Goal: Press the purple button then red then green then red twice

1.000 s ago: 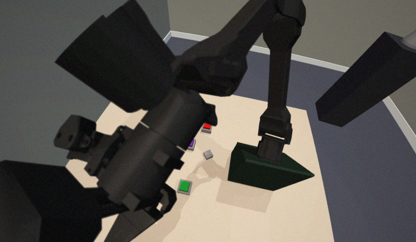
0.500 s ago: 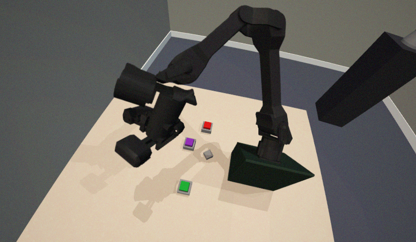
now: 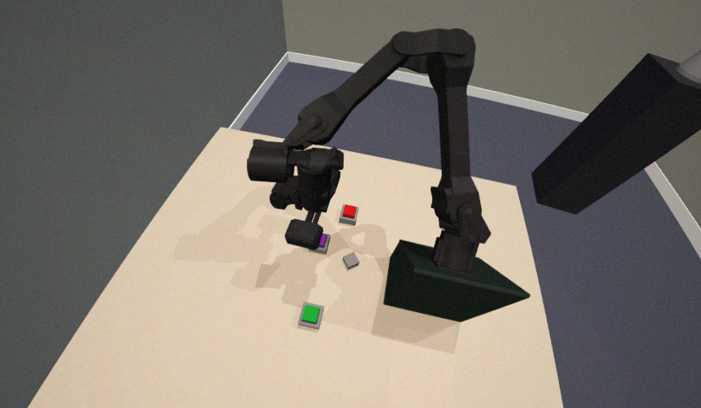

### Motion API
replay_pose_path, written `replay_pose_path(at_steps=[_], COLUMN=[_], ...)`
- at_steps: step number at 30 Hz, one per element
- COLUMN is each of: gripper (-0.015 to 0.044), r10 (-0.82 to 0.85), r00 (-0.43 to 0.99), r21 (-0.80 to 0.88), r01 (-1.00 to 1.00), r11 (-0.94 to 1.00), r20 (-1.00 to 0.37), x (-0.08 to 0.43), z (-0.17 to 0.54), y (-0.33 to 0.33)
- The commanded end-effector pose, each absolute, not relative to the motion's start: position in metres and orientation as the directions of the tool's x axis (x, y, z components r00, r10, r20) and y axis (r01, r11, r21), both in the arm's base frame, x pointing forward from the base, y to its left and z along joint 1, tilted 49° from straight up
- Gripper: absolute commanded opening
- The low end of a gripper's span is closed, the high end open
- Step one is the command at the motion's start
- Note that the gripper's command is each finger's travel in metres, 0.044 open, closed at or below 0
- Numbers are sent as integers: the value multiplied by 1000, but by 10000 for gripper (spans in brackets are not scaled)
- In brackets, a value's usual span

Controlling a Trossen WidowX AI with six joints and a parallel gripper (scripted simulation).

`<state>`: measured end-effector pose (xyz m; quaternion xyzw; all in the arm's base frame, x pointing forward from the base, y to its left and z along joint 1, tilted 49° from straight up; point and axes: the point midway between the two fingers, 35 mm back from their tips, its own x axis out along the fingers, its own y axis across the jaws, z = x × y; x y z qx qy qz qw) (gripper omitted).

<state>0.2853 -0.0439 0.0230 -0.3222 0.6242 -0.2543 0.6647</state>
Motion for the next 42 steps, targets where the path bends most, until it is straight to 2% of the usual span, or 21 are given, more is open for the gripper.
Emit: replay_pose_path(at_steps=[1, 7, 15, 16, 42], gripper=[400, 242, 32, 20, 20], r10=[-754, -755, -756, -756, -755], r00=[82, 82, 82, 82, 82], r21=[-758, -759, -760, -760, -760], r01=[-83, -83, -83, -83, -83], r11=[646, 645, 645, 645, 645], r20=[-652, -650, -650, -650, -650], x=[282, 287, 287, 287, 289], z=[28, -11, -12, -12, -27], y=[-50, -95, -97, -97, -113])
